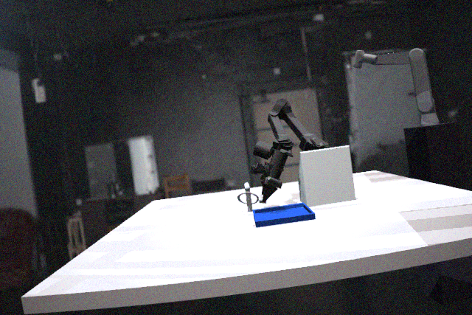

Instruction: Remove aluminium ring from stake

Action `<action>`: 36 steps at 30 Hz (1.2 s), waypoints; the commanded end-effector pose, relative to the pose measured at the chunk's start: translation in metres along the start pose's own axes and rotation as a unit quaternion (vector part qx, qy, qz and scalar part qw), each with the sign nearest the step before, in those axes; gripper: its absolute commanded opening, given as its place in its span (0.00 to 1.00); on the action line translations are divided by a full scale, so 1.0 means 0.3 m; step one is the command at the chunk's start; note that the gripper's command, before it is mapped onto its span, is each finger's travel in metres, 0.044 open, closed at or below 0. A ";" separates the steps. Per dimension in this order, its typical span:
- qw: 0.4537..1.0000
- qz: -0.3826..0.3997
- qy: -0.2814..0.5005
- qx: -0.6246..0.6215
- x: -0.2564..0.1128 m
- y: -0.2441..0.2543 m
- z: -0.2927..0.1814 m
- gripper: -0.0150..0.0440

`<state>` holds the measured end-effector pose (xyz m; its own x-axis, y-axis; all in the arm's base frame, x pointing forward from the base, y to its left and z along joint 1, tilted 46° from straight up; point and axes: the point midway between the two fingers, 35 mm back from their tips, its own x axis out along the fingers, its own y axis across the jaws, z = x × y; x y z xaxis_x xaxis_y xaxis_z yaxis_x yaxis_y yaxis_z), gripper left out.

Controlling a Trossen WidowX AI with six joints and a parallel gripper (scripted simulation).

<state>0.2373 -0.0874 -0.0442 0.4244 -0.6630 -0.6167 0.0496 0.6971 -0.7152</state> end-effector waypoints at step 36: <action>0.993 -0.022 0.112 -0.006 -0.033 0.075 0.044 0.25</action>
<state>0.2436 -0.0643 -0.0515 0.2144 -0.7303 -0.6486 0.0456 0.6708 -0.7402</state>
